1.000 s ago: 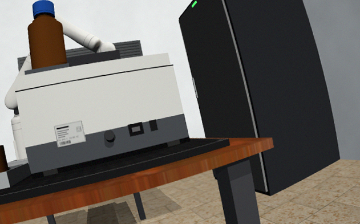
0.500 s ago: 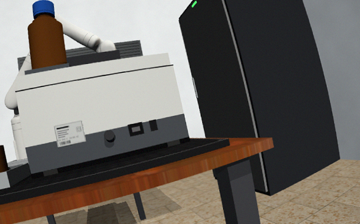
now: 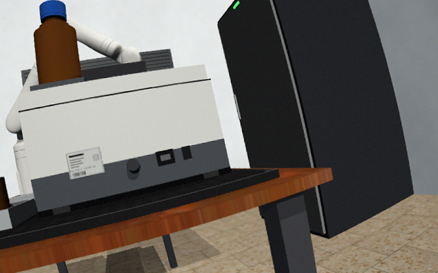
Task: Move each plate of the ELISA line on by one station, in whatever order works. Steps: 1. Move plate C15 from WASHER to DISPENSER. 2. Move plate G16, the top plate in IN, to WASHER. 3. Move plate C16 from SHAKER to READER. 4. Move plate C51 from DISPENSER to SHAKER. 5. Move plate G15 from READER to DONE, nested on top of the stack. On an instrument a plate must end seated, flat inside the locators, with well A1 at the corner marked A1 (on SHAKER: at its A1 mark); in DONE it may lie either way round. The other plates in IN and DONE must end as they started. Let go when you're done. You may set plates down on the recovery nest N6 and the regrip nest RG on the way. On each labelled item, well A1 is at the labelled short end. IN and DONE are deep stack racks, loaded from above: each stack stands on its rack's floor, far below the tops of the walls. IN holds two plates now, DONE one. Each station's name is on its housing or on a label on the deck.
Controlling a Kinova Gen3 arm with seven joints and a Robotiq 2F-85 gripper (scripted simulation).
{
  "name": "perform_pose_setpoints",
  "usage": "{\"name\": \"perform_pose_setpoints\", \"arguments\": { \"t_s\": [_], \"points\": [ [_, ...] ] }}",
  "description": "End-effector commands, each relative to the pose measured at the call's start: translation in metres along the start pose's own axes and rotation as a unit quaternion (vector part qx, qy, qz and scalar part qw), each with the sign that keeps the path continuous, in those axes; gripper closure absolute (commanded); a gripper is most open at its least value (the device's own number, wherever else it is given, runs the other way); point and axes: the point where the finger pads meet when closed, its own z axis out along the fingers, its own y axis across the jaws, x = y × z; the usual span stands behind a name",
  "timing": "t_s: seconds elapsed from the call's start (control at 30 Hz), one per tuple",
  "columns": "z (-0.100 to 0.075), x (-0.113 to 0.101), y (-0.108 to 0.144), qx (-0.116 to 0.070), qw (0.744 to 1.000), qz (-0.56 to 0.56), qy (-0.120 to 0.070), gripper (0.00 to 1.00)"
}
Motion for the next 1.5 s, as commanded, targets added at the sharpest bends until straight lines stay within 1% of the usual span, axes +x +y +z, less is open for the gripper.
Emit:
{"name": "perform_pose_setpoints", "arguments": {
  "t_s": [0.0, 0.67, 1.47],
  "points": [
    [-0.002, -0.001, 0.000, 0.000, 1.000, 0.000, -0.001, 0.06],
    [-0.014, 0.000, 0.000, 0.000, 1.000, 0.000, -0.001, 0.06],
    [-0.043, 0.000, 0.000, 0.000, 1.000, 0.000, -0.001, 0.06]
  ]
}}
